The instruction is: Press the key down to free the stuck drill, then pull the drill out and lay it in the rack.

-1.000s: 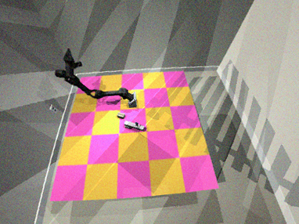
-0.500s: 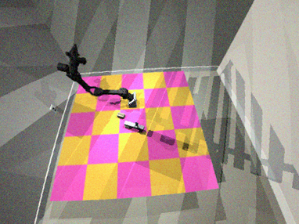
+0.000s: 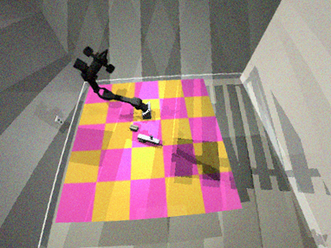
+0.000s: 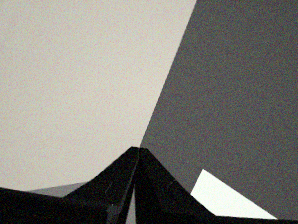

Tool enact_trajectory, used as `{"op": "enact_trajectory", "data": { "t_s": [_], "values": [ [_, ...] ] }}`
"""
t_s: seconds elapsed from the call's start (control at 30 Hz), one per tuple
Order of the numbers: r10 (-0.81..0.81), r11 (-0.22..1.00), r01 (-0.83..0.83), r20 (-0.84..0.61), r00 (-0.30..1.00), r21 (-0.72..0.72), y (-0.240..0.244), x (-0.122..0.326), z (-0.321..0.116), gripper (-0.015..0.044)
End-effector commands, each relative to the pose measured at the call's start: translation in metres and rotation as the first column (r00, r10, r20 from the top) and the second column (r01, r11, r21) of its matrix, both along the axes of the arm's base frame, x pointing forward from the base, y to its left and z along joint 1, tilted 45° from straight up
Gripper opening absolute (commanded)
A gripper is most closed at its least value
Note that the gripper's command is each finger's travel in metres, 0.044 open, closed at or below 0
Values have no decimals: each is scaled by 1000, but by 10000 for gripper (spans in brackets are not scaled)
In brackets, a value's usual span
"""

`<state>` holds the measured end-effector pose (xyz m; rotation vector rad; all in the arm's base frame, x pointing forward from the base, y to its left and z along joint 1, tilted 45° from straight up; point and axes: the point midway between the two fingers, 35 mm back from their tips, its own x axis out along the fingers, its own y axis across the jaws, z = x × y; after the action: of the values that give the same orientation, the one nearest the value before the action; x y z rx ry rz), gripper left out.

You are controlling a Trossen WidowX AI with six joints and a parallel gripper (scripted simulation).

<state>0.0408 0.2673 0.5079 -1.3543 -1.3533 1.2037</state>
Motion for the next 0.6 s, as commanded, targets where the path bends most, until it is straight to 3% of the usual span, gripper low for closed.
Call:
{"op": "enact_trajectory", "data": {
  "t_s": [0.0, 0.3, 0.57],
  "values": [
    [-212, 968, 160, -290, 933, -193, 33, 48, -50, 0],
    [-605, 795, 382, -567, 559, -471, 49, 130, -132, 0],
    [-805, 540, 464, -592, 40, -702, 37, 191, -211, 0]
  ]
}}
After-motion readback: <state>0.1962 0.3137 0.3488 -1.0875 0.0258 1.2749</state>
